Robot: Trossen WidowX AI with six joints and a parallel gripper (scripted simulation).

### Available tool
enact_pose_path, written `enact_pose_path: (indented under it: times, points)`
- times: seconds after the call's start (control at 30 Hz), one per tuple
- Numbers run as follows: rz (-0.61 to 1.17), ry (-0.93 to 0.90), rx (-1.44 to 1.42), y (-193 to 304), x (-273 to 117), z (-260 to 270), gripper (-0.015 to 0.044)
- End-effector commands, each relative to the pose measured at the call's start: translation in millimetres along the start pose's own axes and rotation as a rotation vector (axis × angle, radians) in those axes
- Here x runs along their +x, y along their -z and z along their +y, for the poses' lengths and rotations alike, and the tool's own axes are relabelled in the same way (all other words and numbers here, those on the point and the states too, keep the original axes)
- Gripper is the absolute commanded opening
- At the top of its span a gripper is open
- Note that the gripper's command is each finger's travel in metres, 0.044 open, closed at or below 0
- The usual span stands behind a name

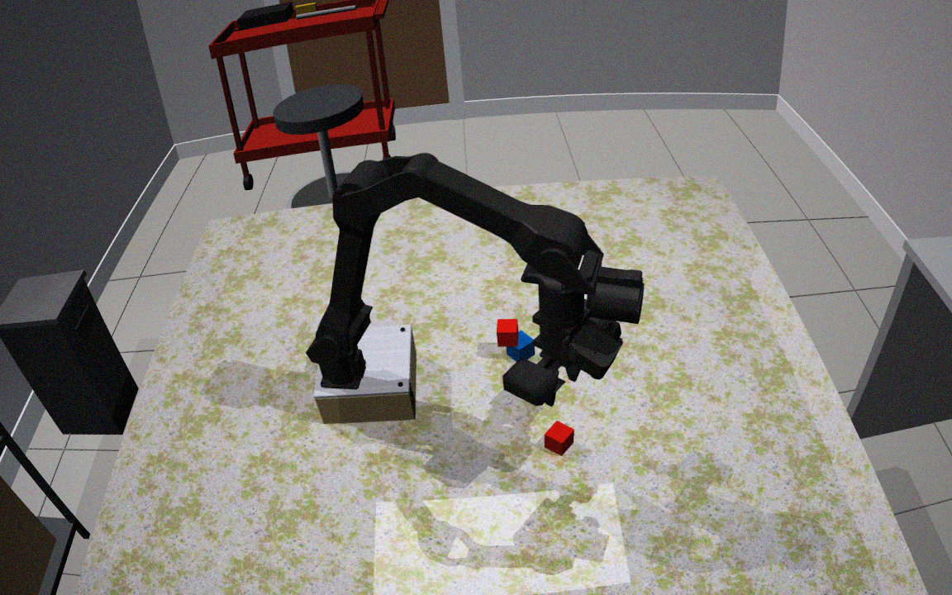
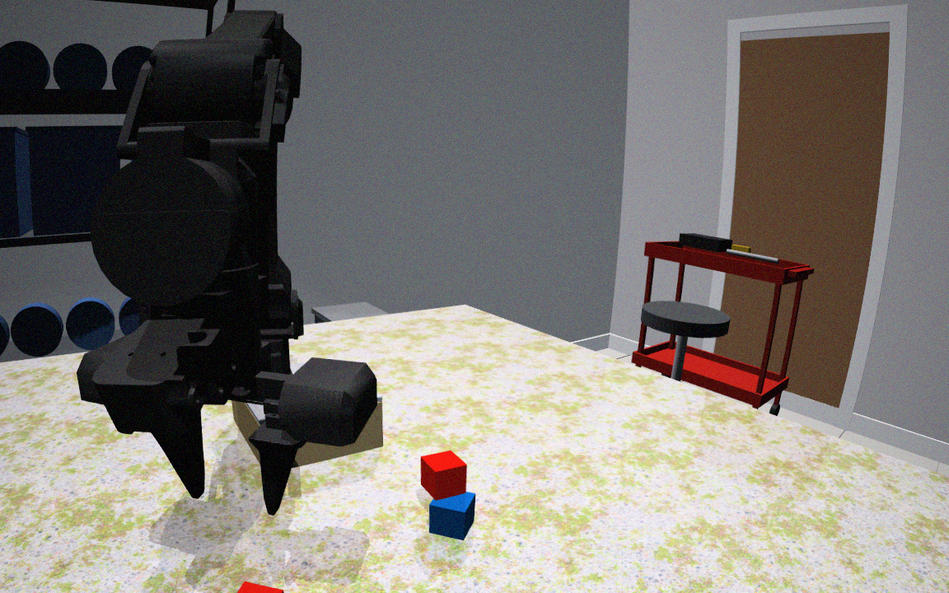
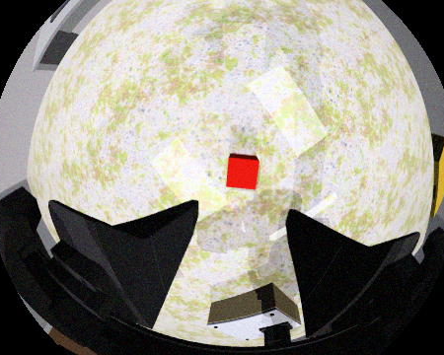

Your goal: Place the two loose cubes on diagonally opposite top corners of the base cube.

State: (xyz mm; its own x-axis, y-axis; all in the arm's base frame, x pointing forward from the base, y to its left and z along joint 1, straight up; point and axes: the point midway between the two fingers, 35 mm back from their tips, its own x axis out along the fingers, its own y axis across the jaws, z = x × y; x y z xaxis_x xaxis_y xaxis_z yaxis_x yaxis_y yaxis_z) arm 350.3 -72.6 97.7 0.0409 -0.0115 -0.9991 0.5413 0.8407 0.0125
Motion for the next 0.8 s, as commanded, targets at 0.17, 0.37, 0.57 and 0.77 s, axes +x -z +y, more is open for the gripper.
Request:
enact_pose_path:
  times: [0.17,0.37,0.57,0.77]
  points:
    - [0.008,0.0,-0.004,1.2,58.2,-0.3,0.0265]
    - [0.008,0.0,-0.004,1.4,72.4,-0.3,0.0265]
    - [0.008,0.0,-0.004,1.2,79.0,-0.2,0.0265]
    - [0.008,0.0,-0.004,1.2,88.9,-0.2,0.0265]
